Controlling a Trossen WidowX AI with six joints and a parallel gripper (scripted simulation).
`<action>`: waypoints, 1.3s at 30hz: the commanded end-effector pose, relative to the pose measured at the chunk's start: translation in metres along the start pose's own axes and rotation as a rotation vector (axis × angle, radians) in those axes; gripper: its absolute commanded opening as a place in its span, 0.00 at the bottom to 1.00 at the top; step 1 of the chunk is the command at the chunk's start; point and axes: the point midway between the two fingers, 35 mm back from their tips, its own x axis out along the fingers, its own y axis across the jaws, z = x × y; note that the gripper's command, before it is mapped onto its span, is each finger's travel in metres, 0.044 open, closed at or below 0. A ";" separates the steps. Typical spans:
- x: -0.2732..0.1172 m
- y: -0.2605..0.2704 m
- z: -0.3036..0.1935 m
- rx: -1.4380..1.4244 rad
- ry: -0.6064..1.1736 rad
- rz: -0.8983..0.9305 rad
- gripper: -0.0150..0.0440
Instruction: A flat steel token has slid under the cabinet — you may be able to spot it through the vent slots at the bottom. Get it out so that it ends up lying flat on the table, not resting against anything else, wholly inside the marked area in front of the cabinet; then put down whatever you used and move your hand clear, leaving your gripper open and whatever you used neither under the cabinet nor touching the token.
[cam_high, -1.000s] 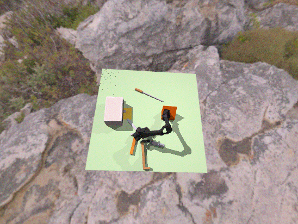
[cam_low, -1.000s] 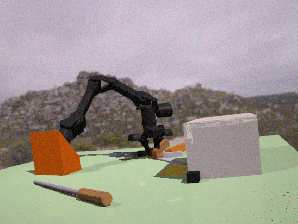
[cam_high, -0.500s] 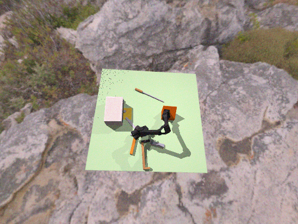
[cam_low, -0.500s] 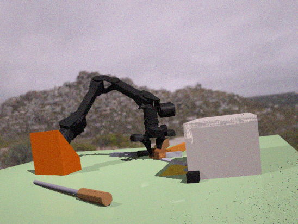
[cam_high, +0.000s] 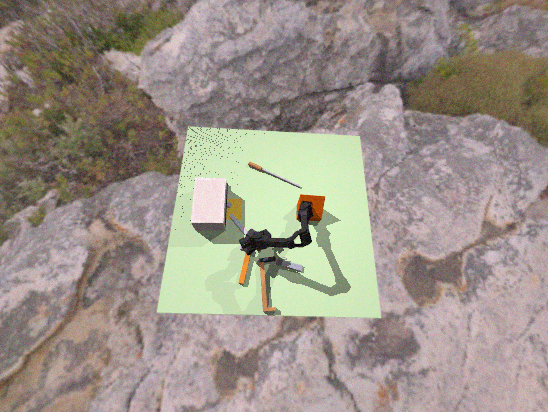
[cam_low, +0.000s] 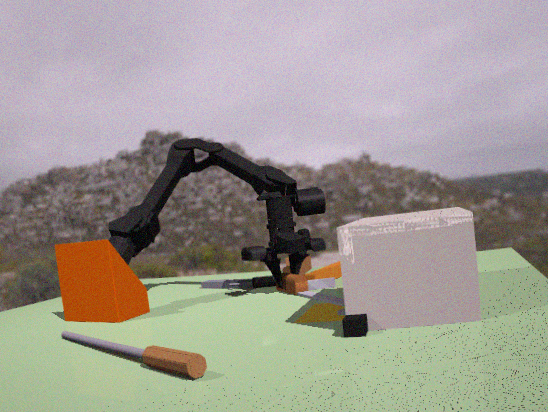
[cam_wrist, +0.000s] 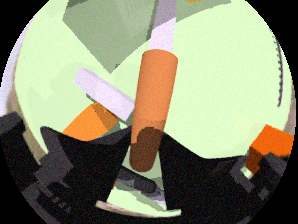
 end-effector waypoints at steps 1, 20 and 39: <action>-0.001 0.001 -0.006 -0.001 0.000 0.002 0.25; 0.000 0.000 -0.018 -0.004 0.001 -0.001 0.59; 0.003 0.000 -0.019 -0.007 0.001 0.003 0.71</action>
